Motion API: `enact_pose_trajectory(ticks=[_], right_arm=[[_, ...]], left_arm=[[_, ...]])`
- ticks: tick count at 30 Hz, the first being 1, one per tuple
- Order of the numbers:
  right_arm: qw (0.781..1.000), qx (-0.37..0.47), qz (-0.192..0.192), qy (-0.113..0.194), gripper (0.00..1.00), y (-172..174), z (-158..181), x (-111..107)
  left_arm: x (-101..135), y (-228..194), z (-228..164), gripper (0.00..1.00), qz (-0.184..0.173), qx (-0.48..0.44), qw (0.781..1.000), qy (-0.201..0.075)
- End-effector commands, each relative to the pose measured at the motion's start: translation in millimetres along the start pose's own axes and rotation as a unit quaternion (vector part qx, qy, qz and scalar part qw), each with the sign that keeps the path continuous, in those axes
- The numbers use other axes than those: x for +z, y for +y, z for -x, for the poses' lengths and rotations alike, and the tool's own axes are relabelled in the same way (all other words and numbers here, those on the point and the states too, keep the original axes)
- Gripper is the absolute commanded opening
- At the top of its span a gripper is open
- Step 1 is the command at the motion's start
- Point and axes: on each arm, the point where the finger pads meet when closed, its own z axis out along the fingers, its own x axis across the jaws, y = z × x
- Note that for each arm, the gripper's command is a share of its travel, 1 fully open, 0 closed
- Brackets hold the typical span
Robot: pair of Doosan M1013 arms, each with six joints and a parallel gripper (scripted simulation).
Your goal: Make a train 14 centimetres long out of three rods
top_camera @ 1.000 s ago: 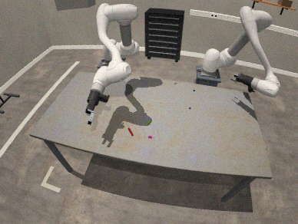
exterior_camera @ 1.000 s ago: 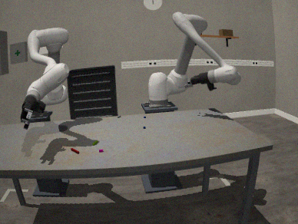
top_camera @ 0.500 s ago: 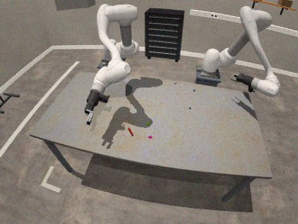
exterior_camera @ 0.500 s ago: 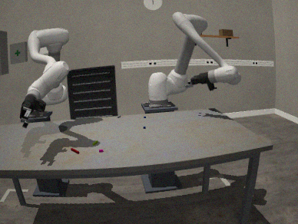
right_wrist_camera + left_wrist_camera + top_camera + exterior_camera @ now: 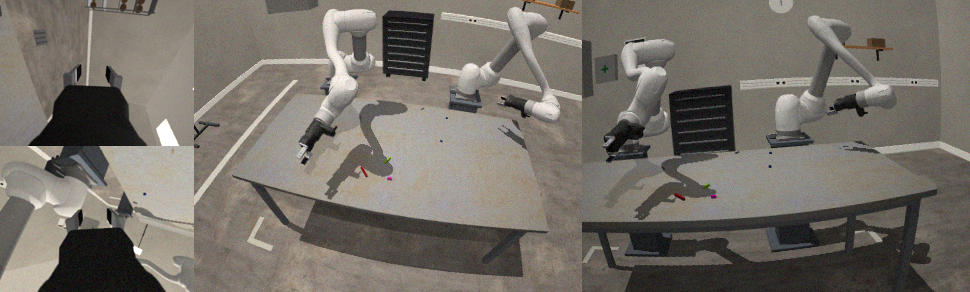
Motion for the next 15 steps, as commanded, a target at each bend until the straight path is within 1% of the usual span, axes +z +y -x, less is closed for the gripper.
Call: enact_pose_trajectory(ticks=[1,7,9,10,12,15], right_arm=[[0.998,0.05,0.035,-0.013,1.0,3,-5,5],[0.988,0.126,0.081,-0.033,1.0,6,-1,8],[0.988,0.126,0.081,-0.033,1.0,6,-1,8],[0.98,0.161,0.104,-0.046,1.0,6,5,8],[0.976,0.176,0.113,-0.052,1.0,6,7,8],[0.965,0.213,0.137,-0.068,1.0,4,16,6]], left_arm=[[-2,-9,14,1.0,-0.003,-0.047,0.999,0.016],[-3,-28,46,1.0,-0.002,-0.153,0.987,0.051],[-3,-28,46,1.0,-0.002,-0.153,0.987,0.051],[-2,-32,52,1.0,-0.001,-0.173,0.983,0.058],[-2,-39,65,1.0,0.002,-0.216,0.974,0.072],[1,-50,85,1.0,0.008,-0.283,0.955,0.093]])
